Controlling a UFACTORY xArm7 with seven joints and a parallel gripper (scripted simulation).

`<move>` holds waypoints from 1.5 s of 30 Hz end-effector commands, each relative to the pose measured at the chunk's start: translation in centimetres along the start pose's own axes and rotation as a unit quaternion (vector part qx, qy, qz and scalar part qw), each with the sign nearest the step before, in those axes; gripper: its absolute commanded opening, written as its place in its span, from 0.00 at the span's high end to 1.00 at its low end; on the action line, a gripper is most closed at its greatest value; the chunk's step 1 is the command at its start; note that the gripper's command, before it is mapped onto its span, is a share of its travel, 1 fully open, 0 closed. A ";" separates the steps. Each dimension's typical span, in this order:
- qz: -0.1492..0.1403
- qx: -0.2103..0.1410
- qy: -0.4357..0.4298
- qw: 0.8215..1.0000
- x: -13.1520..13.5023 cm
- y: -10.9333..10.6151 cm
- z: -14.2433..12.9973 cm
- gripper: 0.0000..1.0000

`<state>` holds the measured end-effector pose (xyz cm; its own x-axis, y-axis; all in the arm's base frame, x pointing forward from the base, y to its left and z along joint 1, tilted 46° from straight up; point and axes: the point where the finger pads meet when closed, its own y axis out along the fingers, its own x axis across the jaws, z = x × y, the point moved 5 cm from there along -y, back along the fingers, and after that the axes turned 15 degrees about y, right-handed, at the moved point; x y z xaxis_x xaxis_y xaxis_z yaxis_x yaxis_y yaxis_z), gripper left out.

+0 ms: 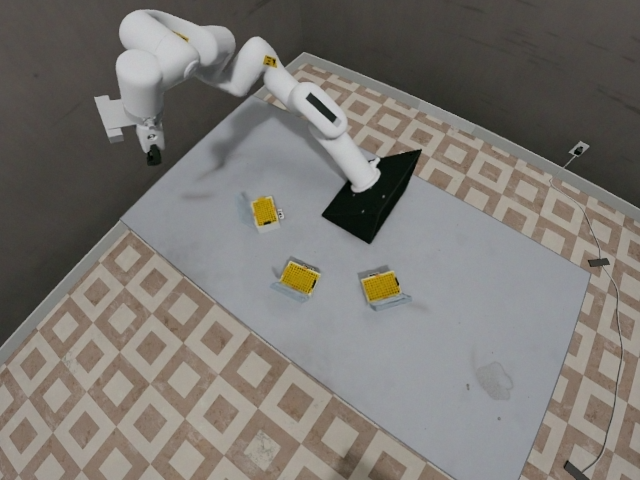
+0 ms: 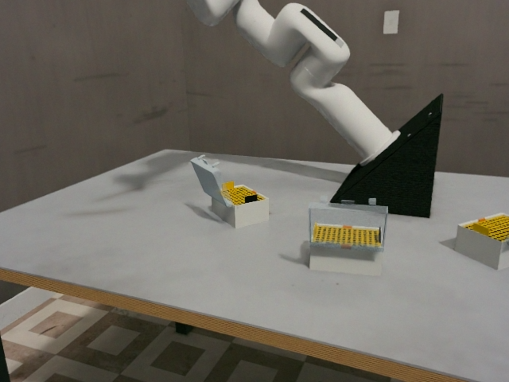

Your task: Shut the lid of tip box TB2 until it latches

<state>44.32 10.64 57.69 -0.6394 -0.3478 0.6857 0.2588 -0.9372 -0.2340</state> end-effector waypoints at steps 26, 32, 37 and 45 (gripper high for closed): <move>0.019 0.065 -0.405 0.912 -0.9 -3.1 -5.6 0.00; 0.018 0.077 -0.494 0.866 -1.1 -3.4 -7.2 0.00; 0.017 0.083 -0.536 0.840 -1.3 -3.5 -8.5 0.00; 0.014 0.097 -0.642 0.761 -1.5 -3.6 -10.5 0.00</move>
<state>37.57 14.07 50.98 0.4817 -0.0021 0.8763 0.4138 -0.8809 -0.2296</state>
